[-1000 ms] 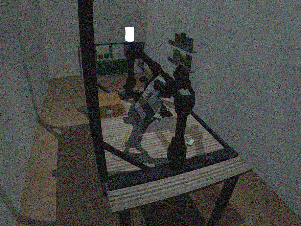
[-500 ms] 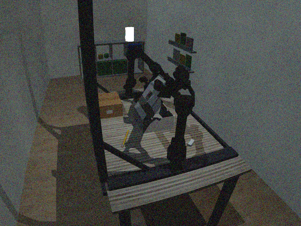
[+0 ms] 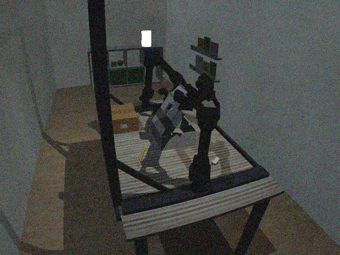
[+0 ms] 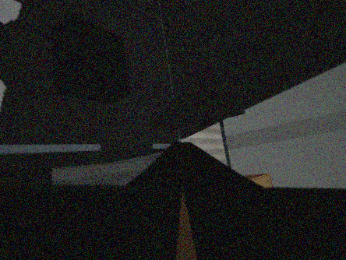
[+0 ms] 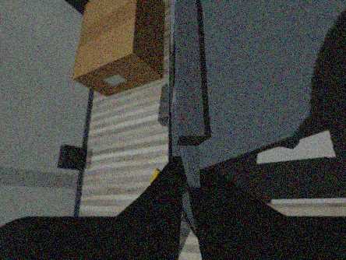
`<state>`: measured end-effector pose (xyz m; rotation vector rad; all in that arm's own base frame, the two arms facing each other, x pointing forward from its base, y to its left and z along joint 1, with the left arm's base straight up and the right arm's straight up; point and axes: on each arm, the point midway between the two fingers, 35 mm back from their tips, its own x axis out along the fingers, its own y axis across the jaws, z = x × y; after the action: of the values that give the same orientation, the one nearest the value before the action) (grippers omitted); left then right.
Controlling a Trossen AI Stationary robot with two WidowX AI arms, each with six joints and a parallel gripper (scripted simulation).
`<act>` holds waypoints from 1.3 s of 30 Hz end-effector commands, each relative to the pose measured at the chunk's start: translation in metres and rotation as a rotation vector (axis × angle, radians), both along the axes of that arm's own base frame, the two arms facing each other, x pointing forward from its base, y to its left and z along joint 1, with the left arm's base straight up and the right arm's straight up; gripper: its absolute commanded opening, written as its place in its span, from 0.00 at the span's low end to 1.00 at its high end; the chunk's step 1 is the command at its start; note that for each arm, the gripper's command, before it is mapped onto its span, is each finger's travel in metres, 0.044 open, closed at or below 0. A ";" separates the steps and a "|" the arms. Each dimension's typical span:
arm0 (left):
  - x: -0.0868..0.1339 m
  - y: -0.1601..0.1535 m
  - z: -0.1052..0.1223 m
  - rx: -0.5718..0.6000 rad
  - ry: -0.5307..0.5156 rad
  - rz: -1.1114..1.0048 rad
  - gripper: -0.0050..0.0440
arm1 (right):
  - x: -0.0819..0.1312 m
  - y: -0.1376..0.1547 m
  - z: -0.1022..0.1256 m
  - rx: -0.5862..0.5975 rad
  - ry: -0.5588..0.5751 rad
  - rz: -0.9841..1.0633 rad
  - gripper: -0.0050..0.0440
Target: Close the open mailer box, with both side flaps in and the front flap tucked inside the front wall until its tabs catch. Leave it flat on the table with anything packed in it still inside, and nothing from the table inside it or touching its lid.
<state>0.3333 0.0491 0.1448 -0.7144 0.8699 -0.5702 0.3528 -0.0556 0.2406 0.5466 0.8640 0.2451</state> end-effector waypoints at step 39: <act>0.031 0.005 0.014 0.028 -0.052 -0.006 0.00 | 0.001 0.002 0.012 -0.023 -0.039 0.008 0.00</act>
<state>0.3517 0.0521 0.1434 -0.7252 0.8738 -0.5677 0.3524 -0.0559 0.2402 0.5479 0.8651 0.2439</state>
